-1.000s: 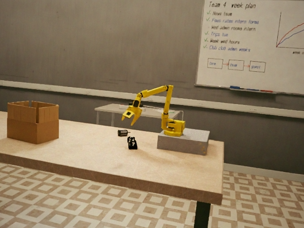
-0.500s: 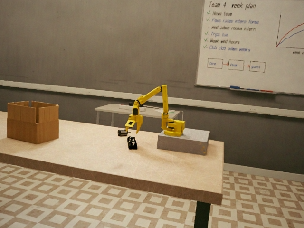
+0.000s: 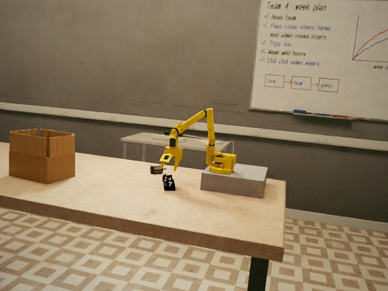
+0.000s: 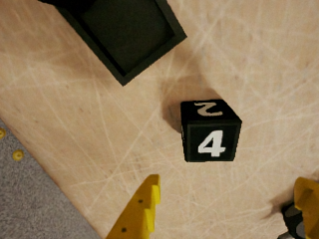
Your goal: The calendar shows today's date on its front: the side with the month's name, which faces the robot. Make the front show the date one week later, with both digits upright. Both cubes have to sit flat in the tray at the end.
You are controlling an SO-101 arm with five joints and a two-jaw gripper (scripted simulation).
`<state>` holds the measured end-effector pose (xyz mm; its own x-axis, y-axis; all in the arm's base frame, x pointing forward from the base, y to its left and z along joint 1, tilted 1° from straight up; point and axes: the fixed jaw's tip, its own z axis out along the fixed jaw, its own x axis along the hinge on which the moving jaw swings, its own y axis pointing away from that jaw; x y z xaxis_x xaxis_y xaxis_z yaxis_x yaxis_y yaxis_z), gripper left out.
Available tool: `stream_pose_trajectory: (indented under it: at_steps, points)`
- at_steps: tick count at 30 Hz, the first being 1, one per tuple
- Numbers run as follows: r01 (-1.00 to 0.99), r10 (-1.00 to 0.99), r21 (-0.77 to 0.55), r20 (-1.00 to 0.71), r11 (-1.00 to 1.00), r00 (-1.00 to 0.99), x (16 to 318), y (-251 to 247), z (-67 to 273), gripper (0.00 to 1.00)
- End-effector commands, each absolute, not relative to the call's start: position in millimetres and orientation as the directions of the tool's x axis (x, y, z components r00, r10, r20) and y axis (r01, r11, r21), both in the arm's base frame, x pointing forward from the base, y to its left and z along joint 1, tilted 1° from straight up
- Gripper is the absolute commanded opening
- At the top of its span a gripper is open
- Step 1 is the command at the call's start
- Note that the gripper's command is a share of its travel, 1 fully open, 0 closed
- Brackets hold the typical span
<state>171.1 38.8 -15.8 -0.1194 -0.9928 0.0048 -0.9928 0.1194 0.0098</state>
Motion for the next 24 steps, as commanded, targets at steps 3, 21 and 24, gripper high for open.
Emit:
stream_pose_trajectory:
  at_steps: [3,21,24]
  points:
    - [-0.991,-0.991,0.019,0.007,0.136,-0.136,170,38,-19,0.35]
    - [-0.991,-0.991,0.019,0.007,0.136,-0.136,171,38,-30,0.35]
    - [-0.991,-0.991,0.019,0.007,0.136,-0.136,171,38,-35,0.35]
